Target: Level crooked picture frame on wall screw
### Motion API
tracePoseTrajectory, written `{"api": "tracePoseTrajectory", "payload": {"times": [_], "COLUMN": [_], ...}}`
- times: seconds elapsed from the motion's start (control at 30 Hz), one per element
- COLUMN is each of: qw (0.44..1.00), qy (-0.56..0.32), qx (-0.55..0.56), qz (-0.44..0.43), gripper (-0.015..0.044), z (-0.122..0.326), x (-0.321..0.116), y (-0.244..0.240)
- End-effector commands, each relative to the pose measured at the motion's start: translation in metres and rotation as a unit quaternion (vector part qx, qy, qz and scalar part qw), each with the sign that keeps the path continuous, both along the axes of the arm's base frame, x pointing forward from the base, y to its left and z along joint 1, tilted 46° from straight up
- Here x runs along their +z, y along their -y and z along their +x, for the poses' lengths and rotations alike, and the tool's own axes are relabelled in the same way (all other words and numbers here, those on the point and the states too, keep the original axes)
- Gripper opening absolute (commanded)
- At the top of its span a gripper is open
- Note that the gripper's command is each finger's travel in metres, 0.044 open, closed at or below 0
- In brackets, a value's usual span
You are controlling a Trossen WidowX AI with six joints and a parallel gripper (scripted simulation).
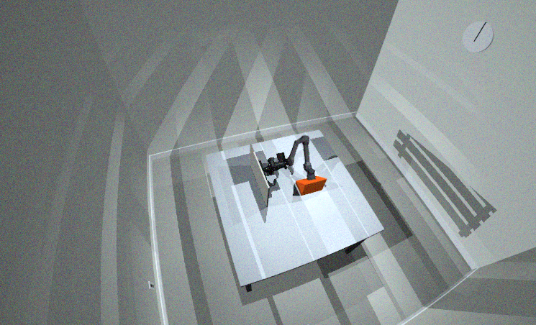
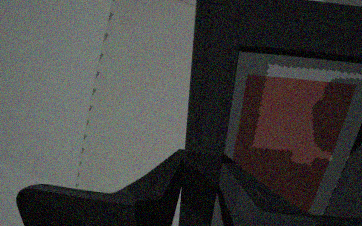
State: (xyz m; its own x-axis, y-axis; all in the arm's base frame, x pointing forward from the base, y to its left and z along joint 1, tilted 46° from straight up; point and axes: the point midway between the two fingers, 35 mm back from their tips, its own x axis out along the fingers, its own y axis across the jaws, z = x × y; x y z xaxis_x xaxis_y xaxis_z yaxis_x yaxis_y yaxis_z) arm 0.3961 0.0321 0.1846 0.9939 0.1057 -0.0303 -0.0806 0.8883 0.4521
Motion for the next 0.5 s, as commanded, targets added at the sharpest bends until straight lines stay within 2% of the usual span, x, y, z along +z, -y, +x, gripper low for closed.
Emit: {"api": "tracePoseTrajectory", "payload": {"times": [0.0,0.47], "qw": [1.0,1.0], "qy": [0.01,0.01], "qx": [0.007,0.007], "qz": [0.001,0.001], "gripper": [0.0,0.0], "z": [0.0,0.0002], "x": [0.0071,0.0115], "y": [-0.0026,-0.0014]}}
